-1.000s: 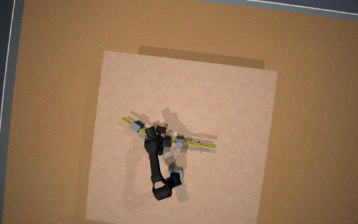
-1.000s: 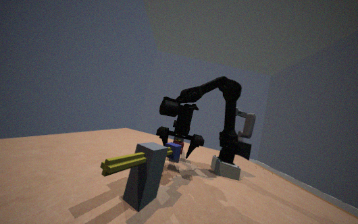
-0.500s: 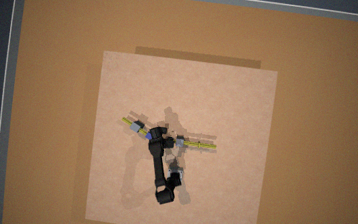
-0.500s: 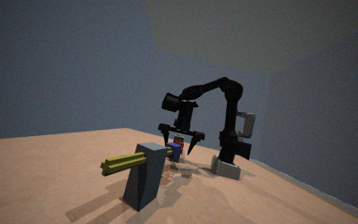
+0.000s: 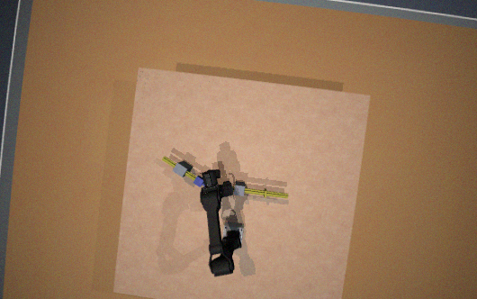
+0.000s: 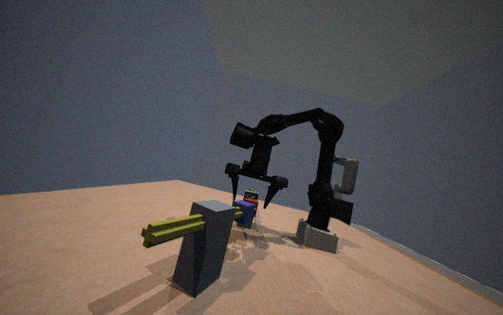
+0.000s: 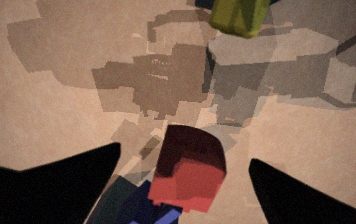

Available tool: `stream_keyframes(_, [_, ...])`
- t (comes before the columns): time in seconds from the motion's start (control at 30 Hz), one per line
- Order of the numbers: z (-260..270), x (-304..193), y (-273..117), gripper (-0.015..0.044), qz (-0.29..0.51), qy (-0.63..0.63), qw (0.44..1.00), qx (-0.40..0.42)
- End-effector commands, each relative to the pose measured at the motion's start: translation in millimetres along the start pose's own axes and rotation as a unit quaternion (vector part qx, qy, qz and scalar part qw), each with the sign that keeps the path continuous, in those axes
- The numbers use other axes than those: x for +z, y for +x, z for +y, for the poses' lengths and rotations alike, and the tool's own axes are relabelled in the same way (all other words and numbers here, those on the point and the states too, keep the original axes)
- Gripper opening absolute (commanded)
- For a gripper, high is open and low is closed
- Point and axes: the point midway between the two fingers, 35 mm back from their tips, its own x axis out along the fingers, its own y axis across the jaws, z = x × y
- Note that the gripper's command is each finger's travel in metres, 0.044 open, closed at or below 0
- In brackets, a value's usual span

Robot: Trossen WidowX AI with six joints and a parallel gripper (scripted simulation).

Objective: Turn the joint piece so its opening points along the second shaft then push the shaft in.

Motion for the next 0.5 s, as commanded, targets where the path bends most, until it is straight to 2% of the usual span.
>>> stream_keyframes(0.0, [3,-2,-9,0.0440,-0.006,-0.052,0.999,0.000])
stream_keyframes(0.47, [8,-9,-50,0.0440,-0.023,-0.288,0.957,-0.010])
